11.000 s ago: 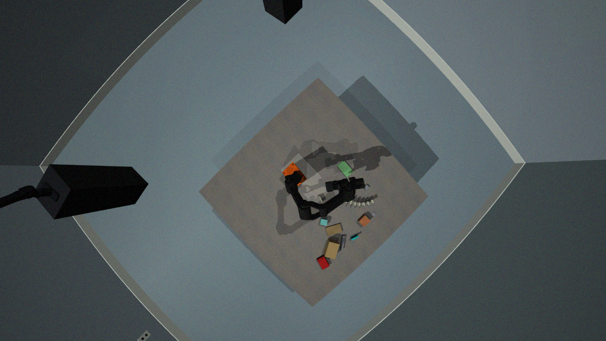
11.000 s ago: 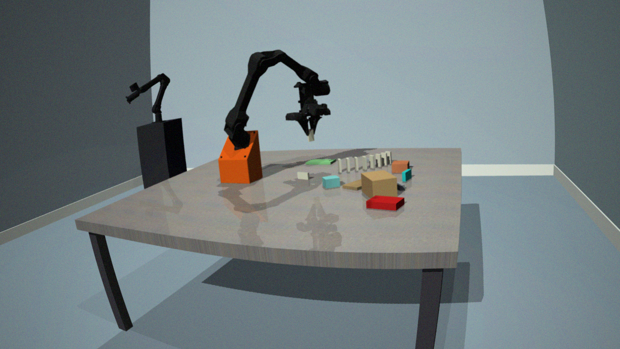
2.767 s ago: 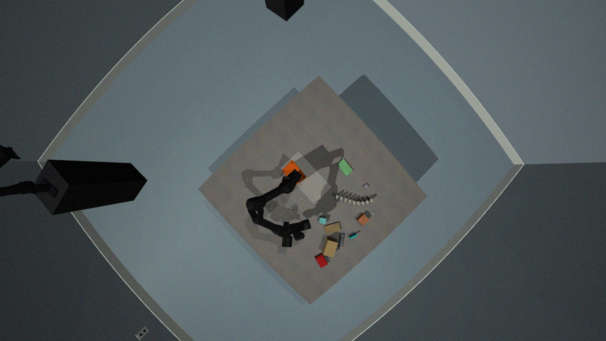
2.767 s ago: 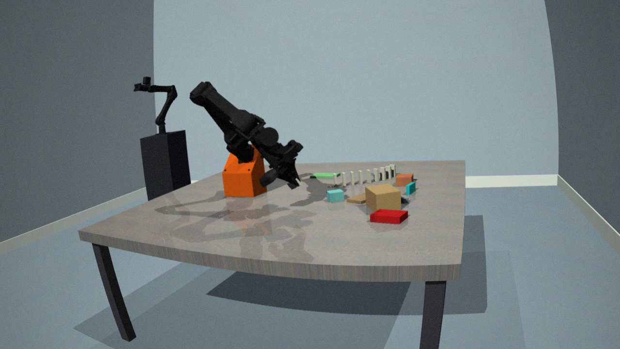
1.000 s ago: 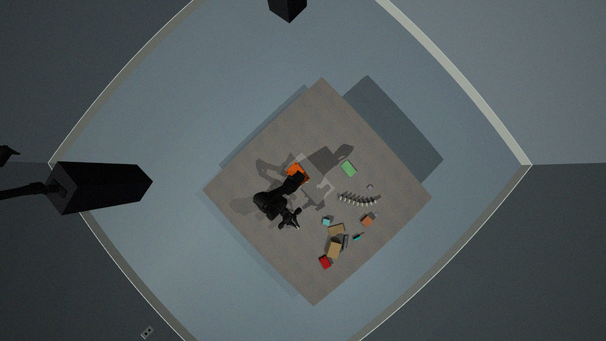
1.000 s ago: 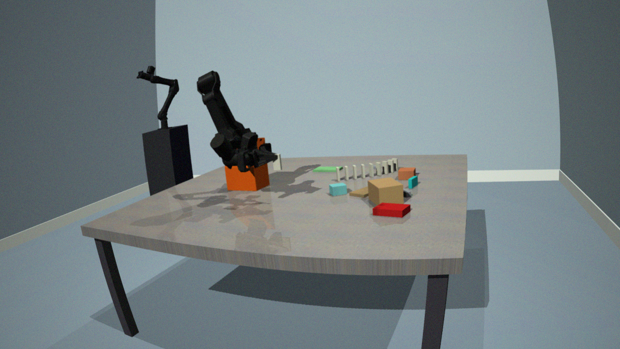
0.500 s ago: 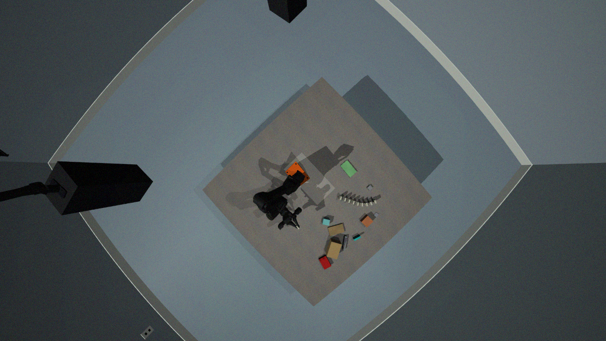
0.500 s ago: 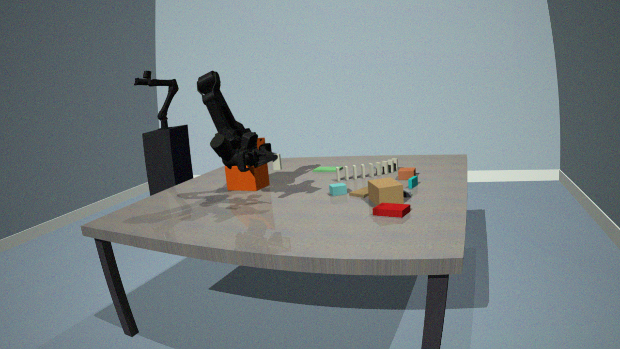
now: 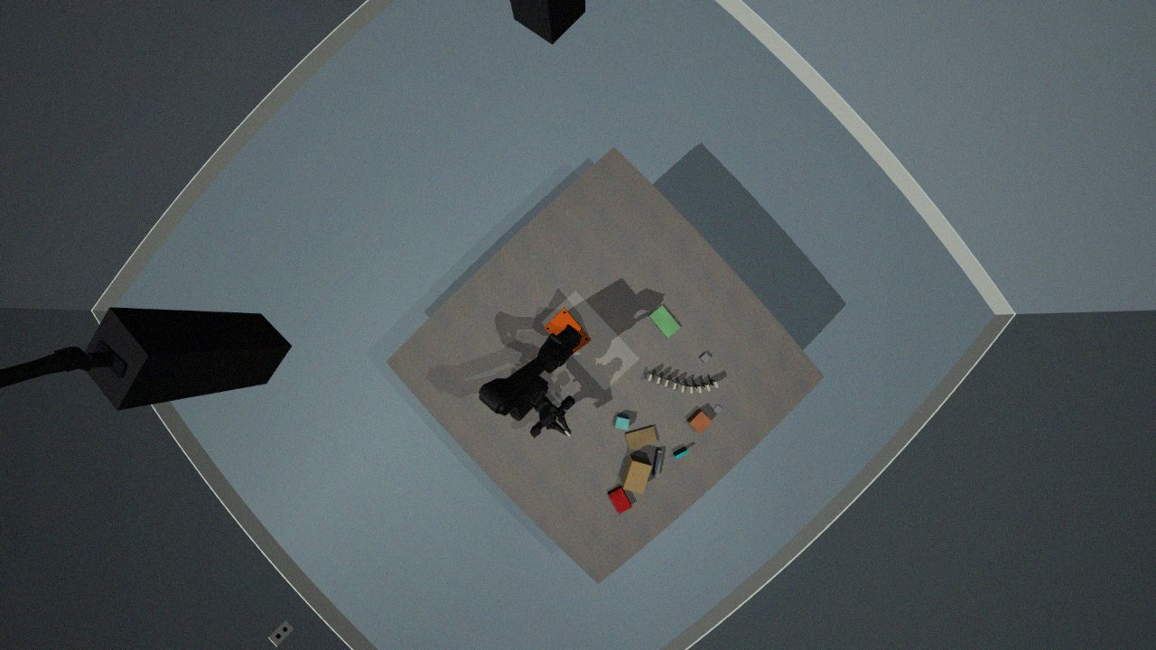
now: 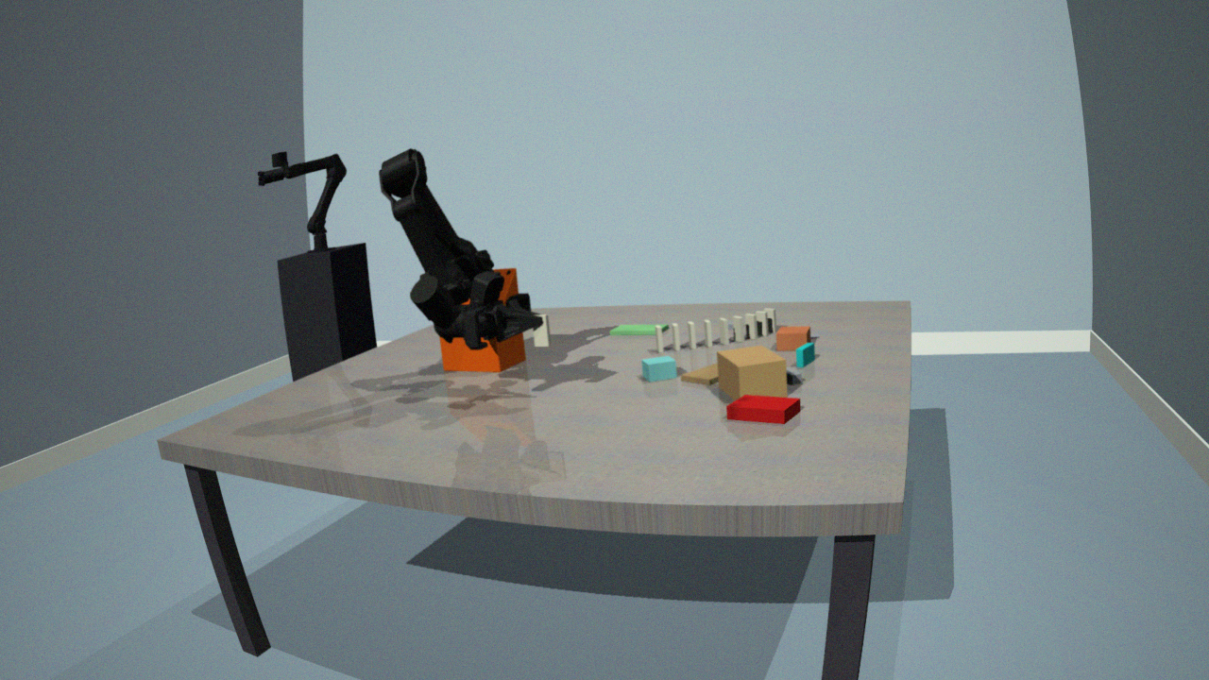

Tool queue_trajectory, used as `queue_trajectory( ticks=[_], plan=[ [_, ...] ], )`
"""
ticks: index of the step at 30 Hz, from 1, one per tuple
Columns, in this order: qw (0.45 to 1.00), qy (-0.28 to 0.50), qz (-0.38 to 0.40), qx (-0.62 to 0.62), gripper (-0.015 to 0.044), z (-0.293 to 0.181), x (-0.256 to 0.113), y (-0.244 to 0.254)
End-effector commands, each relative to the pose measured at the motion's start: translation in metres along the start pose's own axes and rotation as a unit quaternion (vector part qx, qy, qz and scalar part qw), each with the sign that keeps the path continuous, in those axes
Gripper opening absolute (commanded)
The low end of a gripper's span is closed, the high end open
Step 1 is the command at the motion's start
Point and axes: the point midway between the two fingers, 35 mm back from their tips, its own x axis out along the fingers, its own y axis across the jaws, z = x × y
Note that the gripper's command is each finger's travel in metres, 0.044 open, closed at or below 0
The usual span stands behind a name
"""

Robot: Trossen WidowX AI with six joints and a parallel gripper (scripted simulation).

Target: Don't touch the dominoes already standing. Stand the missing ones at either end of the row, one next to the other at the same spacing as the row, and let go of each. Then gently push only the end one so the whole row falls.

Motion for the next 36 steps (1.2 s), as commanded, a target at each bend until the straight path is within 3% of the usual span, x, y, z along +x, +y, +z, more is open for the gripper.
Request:
queue_trajectory(
  ticks=[1,36],
  plan=[
    [1.000,-0.002,0.002,-0.004,0.0022,-0.008,0.001,-0.001],
    [1.000,-0.001,0.004,-0.017,0.0022,-0.085,0.003,0.009]
  ],
)
